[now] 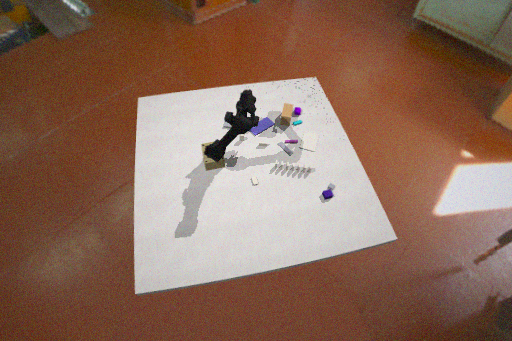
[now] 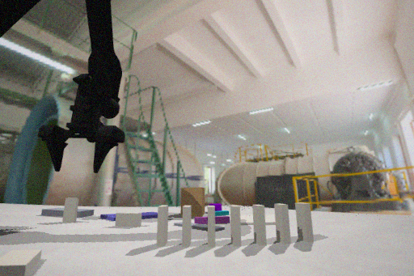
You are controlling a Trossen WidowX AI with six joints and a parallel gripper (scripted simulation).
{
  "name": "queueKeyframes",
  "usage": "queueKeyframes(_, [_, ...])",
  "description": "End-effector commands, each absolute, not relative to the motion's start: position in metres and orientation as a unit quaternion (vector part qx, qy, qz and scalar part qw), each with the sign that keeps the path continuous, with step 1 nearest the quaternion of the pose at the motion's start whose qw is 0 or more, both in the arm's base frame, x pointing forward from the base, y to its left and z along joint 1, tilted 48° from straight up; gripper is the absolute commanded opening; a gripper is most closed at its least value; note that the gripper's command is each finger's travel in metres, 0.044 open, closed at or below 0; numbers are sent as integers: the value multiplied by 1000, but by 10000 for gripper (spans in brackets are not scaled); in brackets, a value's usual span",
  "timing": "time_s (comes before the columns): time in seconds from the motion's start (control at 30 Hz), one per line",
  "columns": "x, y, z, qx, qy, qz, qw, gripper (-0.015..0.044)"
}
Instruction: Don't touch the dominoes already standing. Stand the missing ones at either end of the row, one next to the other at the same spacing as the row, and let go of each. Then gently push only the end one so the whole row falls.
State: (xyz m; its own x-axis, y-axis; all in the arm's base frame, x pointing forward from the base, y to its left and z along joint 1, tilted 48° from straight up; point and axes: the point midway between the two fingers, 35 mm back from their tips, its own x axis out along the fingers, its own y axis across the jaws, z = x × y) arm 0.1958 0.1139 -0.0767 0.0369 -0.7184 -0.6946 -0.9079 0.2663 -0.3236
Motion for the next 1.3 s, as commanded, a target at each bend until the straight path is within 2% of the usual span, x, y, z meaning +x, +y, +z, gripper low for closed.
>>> queueKeyframes(0.0, [198, 101, -89, -598, 685, 110, 402, 440])
queueKeyframes(0.17, [198, 66, -120, -598, 685, 109, 401, 440])
queueKeyframes(0.73, [199, 53, -131, -599, 685, 108, 401, 440])
queueKeyframes(1.13, [199, 53, -131, -599, 685, 108, 401, 125])
queueKeyframes(1.17, [199, 53, -131, -599, 685, 108, 401, 107])
queueKeyframes(1.27, [199, 53, -131, -599, 685, 108, 401, 107])
